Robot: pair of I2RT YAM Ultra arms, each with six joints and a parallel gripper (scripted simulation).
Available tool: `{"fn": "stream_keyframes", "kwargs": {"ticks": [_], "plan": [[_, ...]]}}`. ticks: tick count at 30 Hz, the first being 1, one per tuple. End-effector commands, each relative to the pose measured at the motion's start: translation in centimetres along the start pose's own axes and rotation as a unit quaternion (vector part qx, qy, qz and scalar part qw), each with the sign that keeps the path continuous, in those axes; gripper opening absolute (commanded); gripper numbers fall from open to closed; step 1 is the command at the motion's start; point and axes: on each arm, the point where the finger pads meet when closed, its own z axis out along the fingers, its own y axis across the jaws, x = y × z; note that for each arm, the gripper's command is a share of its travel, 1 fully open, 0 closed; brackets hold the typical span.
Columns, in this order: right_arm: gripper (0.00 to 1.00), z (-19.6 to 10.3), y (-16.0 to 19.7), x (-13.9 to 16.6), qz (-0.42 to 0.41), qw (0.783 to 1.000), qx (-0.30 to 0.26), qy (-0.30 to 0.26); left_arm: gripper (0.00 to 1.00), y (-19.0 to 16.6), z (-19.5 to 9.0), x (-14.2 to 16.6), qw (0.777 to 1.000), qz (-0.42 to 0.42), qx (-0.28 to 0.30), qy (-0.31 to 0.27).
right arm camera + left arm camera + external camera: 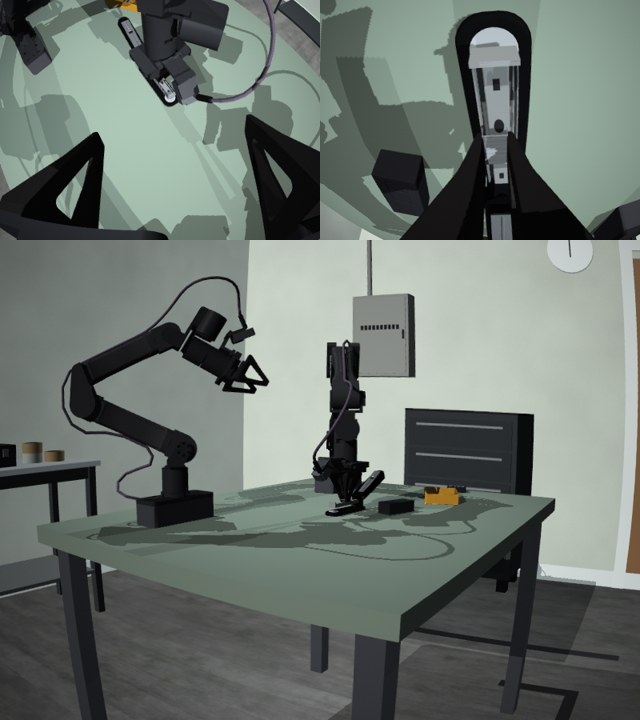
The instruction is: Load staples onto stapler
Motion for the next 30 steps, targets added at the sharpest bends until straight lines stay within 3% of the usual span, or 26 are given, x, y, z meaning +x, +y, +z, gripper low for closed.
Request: {"fn": "stream_keyframes", "kwargs": {"ticks": [1, 13, 30], "plan": [[1.0, -0.5, -0.1, -0.4, 0.0, 1.0, 0.003, -0.013, 0.06, -0.1, 0.2, -0.2, 1.0, -0.005, 0.002, -0.011], [1.0, -0.5, -0.1, -0.4, 0.0, 1.0, 0.003, -0.013, 0.06, 0.0, -0.6, -0.7, 1.0, -0.006, -0.006, -0.01], [1.0, -0.5, -0.1, -0.4, 0.0, 1.0, 0.003, -0.013, 0.06, -0.7, 1.1, -0.8, 1.0, -0.005, 0.002, -0.01]]}}
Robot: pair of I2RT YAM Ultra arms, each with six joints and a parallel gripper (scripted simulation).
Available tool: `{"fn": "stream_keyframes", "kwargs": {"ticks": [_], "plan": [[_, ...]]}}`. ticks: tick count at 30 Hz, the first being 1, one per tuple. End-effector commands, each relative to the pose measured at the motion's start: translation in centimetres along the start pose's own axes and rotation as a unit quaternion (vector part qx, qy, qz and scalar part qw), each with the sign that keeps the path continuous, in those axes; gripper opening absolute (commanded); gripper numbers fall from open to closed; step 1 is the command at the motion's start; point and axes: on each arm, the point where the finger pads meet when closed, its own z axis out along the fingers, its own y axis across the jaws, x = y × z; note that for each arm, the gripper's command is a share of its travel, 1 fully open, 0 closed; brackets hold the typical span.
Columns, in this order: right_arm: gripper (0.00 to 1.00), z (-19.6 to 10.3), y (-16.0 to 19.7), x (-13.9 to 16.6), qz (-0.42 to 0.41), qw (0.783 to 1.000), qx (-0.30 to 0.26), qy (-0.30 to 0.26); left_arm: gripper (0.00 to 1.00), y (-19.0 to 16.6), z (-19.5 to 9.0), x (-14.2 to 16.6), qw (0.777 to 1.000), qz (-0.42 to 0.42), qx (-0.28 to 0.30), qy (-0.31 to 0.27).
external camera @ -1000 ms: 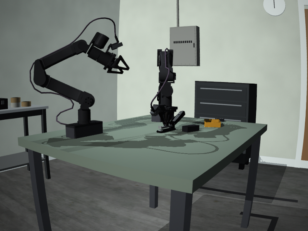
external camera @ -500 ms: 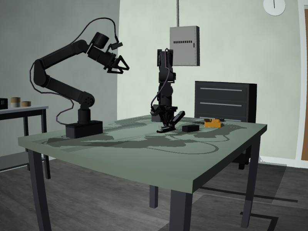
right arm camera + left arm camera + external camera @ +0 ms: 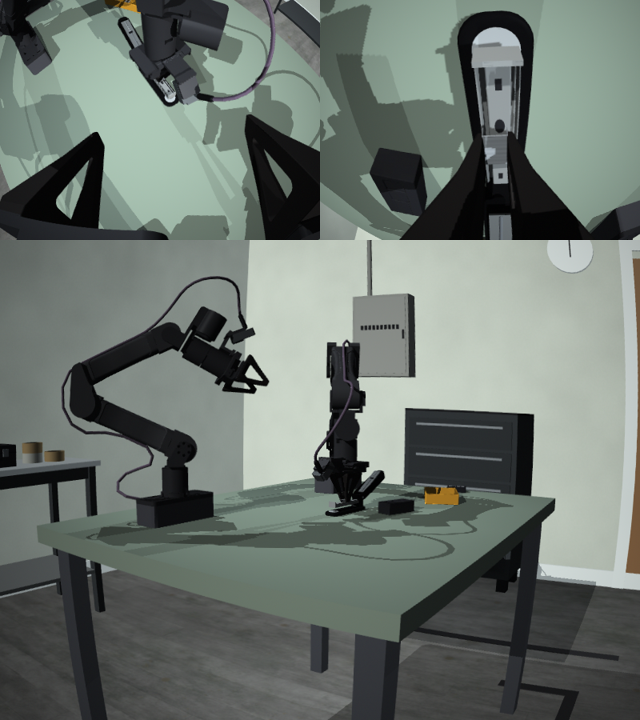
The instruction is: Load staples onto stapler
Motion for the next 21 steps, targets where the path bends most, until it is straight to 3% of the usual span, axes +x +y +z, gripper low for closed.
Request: {"fn": "stream_keyframes", "kwargs": {"ticks": [1, 5, 21], "plan": [[1.0, -0.5, -0.1, -0.4, 0.0, 1.0, 0.003, -0.013, 0.06, -0.7, 1.1, -0.8, 1.0, 0.008, 0.003, -0.009], [1.0, -0.5, -0.1, -0.4, 0.0, 1.0, 0.003, -0.013, 0.06, 0.3, -0.8, -0.3, 1.0, 0.006, 0.004, -0.008], [1.0, -0.5, -0.1, -0.4, 0.0, 1.0, 0.003, -0.013, 0.06, 0.2, -0.5, -0.3, 1.0, 0.005, 0.0, -0.006]]}}
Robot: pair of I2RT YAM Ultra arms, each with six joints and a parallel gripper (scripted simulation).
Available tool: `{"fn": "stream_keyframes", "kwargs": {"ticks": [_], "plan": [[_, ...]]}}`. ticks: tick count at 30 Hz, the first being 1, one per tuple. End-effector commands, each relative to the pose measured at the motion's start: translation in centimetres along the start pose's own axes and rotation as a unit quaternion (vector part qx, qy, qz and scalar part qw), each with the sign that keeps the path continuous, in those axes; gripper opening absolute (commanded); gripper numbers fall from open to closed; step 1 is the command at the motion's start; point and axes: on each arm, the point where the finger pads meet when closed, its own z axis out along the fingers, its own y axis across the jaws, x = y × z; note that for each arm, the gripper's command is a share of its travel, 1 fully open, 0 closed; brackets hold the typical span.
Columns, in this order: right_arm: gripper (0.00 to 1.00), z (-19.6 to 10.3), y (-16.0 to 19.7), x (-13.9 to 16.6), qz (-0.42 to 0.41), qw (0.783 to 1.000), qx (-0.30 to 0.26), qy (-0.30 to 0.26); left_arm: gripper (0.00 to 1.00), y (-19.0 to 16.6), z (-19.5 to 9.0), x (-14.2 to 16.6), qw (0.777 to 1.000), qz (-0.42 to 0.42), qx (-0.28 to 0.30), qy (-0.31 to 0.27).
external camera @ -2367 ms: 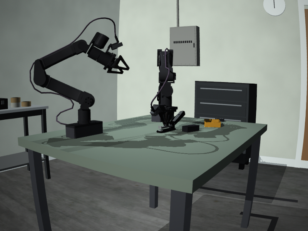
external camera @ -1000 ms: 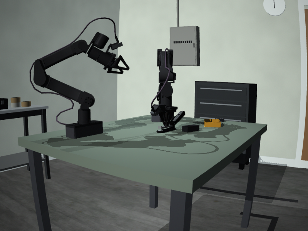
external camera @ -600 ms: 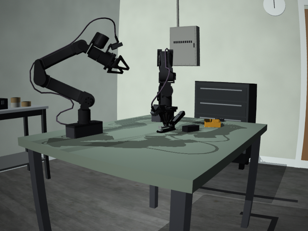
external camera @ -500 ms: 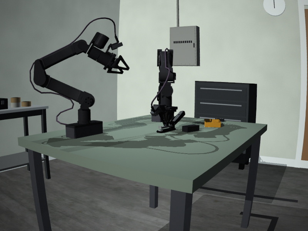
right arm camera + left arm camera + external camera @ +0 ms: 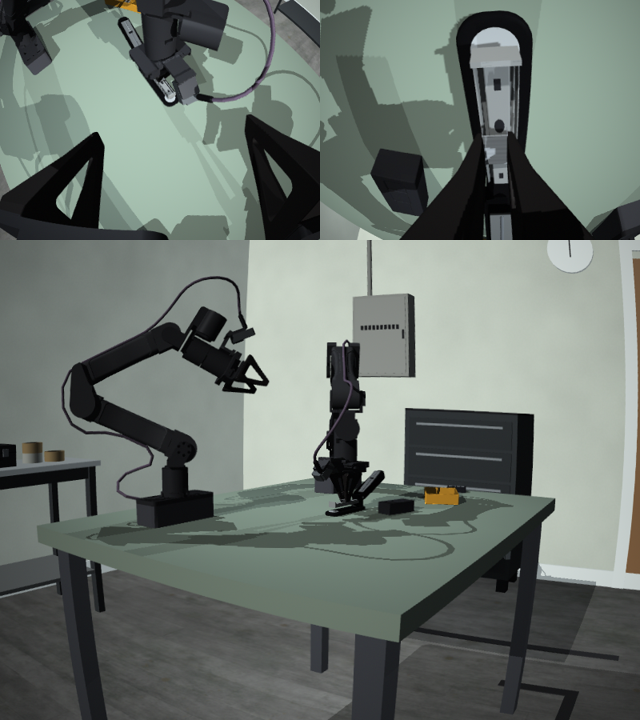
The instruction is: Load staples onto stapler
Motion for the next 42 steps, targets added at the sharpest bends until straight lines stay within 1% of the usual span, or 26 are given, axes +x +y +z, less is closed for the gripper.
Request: {"fn": "stream_keyframes", "kwargs": {"ticks": [1, 10, 14, 18, 20, 26, 28, 42], "plan": [[1.0, -0.5, -0.1, -0.38, 0.0, 1.0, 0.003, -0.013, 0.06, 0.21, -0.5, -0.27, 1.0, -0.001, -0.001, -0.007], [1.0, -0.5, -0.1, -0.38, 0.0, 1.0, 0.003, -0.013, 0.06, -0.06, -0.04, -0.25, 1.0, -0.001, 0.002, -0.01], [1.0, -0.5, -0.1, -0.38, 0.0, 1.0, 0.003, -0.013, 0.06, 0.15, -0.13, -0.69, 1.0, -0.003, 0.002, -0.011], [1.0, -0.5, -0.1, -0.38, 0.0, 1.0, 0.003, -0.013, 0.06, 0.64, -0.11, -0.37, 1.0, 0.0, -0.001, -0.015], [1.0, -0.5, -0.1, -0.38, 0.0, 1.0, 0.003, -0.013, 0.06, -0.12, 0.26, -0.22, 1.0, -0.004, 0.002, -0.01], [1.0, -0.5, -0.1, -0.38, 0.0, 1.0, 0.003, -0.013, 0.06, -0.12, 0.26, -0.22, 1.0, -0.003, 0.002, -0.01], [1.0, -0.5, -0.1, -0.38, 0.0, 1.0, 0.003, -0.013, 0.06, 0.24, -0.31, -0.16, 1.0, 0.002, 0.006, -0.006], [1.0, -0.5, -0.1, -0.38, 0.0, 1.0, 0.003, -0.013, 0.06, 0.22, -0.5, -0.28, 1.0, 0.002, -0.001, -0.008]]}}
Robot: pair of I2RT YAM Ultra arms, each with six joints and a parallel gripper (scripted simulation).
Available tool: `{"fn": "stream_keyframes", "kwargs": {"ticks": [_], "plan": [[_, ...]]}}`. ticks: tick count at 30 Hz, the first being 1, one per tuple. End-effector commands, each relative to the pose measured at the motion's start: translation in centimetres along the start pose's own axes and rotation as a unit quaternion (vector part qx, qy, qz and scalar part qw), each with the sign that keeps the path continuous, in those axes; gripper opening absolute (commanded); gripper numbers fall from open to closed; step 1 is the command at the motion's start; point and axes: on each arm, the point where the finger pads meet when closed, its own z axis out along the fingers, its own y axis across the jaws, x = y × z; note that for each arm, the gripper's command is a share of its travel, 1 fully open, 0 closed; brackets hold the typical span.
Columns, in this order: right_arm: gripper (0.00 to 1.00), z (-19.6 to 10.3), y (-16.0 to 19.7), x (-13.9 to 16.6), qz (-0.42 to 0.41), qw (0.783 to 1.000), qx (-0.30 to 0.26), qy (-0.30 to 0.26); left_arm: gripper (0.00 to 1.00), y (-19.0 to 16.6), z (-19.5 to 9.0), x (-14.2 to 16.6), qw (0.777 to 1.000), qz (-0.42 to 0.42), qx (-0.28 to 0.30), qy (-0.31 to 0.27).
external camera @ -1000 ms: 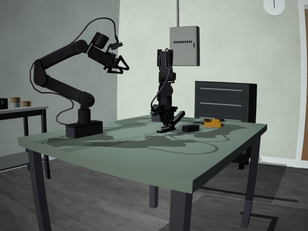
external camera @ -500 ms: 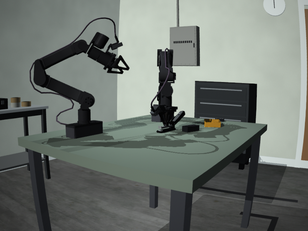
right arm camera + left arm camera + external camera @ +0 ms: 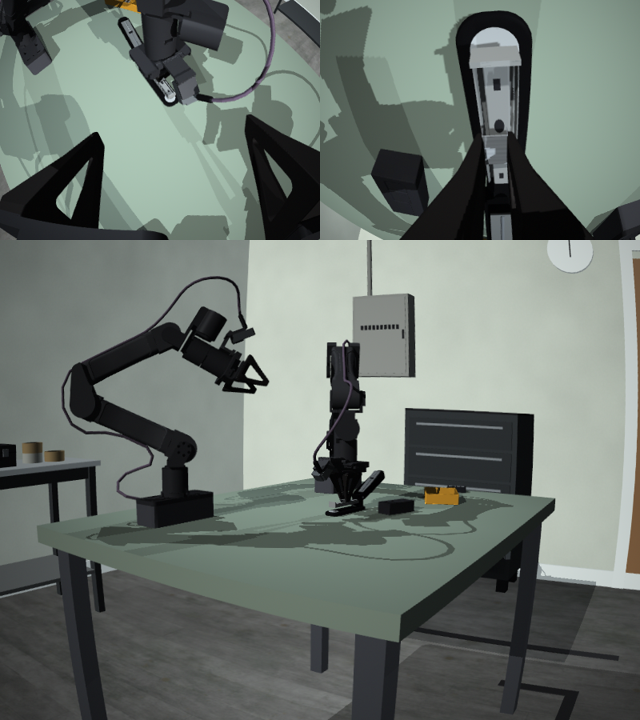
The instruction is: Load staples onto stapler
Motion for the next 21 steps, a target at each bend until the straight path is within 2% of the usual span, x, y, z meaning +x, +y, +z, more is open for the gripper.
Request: {"fn": "stream_keyframes", "kwargs": {"ticks": [1, 17, 21], "plan": [[1.0, -0.5, -0.1, -0.38, 0.0, 1.0, 0.003, -0.013, 0.06, 0.22, -0.5, -0.28, 1.0, -0.001, -0.001, -0.008], [1.0, -0.5, -0.1, -0.38, 0.0, 1.0, 0.003, -0.013, 0.06, 0.69, -0.14, -0.48, 1.0, 0.0, -0.001, -0.015], [1.0, -0.5, -0.1, -0.38, 0.0, 1.0, 0.003, -0.013, 0.06, -0.11, 0.26, -0.24, 1.0, -0.004, 0.002, -0.011]]}}
